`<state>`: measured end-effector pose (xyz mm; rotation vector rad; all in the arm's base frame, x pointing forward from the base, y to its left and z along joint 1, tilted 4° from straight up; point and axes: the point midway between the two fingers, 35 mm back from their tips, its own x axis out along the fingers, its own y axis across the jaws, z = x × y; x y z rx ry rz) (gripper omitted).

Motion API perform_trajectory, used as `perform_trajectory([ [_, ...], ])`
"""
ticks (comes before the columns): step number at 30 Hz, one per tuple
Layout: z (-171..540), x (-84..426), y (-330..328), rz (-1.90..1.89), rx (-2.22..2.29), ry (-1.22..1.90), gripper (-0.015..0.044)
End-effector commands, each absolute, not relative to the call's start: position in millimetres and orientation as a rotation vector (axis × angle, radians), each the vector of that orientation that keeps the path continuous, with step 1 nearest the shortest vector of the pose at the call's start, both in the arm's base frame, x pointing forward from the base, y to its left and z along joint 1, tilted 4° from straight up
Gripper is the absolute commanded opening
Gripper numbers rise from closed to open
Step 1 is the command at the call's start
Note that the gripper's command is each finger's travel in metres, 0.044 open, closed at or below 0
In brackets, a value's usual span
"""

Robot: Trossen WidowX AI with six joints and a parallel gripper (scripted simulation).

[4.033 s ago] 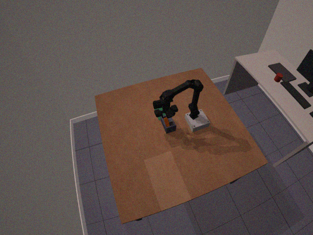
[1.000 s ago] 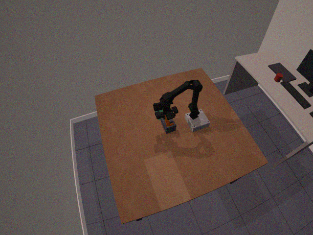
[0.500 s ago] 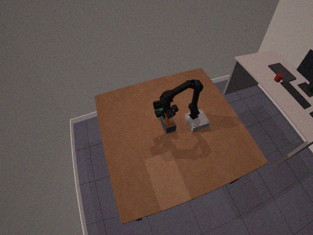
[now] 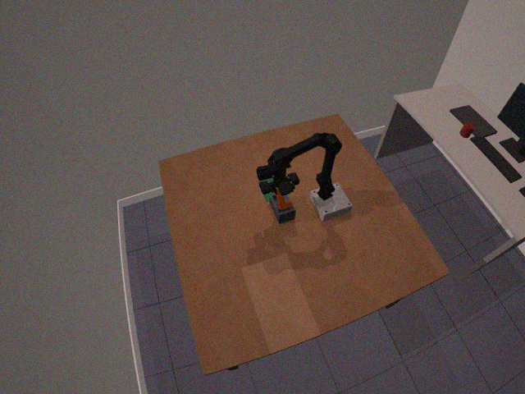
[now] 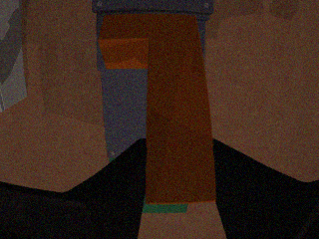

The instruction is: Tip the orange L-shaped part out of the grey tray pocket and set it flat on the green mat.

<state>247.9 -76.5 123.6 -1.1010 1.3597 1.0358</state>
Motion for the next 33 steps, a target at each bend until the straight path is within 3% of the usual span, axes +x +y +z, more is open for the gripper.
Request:
perform_trajectory([
  [1,126.4,249.2,-75.7,1.030,-1.096,1.354,0.0000],
  [11,130.3,246.5,-84.4,1.030,-1.096,1.355,0.0000],
  [33,133.2,218.7,-169.9,1.027,-1.101,1.361,0.0000],
])
